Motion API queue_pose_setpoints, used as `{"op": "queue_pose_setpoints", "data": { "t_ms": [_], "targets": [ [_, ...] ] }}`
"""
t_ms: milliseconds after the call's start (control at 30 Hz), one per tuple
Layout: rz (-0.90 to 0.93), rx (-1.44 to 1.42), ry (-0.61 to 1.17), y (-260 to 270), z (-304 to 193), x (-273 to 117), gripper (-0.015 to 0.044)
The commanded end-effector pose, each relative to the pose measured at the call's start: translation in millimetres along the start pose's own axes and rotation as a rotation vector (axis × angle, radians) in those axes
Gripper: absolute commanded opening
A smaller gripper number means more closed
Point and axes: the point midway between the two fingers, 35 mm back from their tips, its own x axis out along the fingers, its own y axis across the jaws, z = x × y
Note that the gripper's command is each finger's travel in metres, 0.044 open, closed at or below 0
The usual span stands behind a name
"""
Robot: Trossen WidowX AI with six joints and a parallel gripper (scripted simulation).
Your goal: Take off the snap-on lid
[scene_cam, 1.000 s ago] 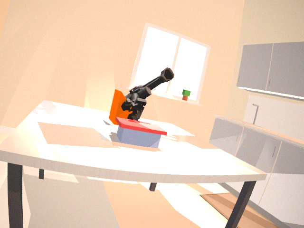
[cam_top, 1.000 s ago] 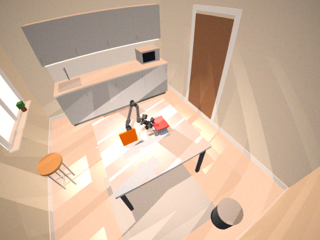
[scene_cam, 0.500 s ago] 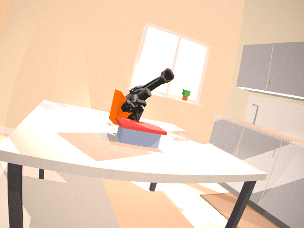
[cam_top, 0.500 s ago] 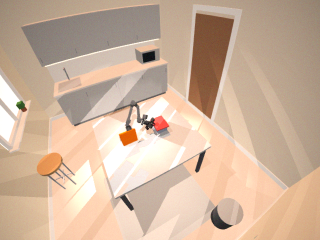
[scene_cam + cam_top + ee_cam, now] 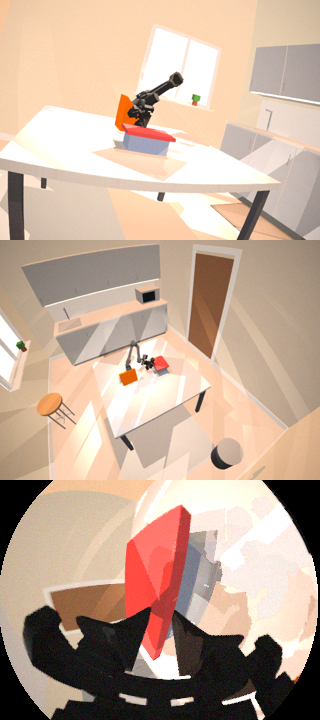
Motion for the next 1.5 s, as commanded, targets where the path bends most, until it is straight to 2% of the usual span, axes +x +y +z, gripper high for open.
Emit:
{"op": "queue_pose_setpoints", "data": {
  "t_ms": [0, 1467],
  "targets": [
    [0.000, -0.001, 0.000, 1.0, 0.1, -1.0, 0.0000],
    [0.001, -0.001, -0.001, 7.2, 0.1, -7.5, 0.0000]
  ]
}}
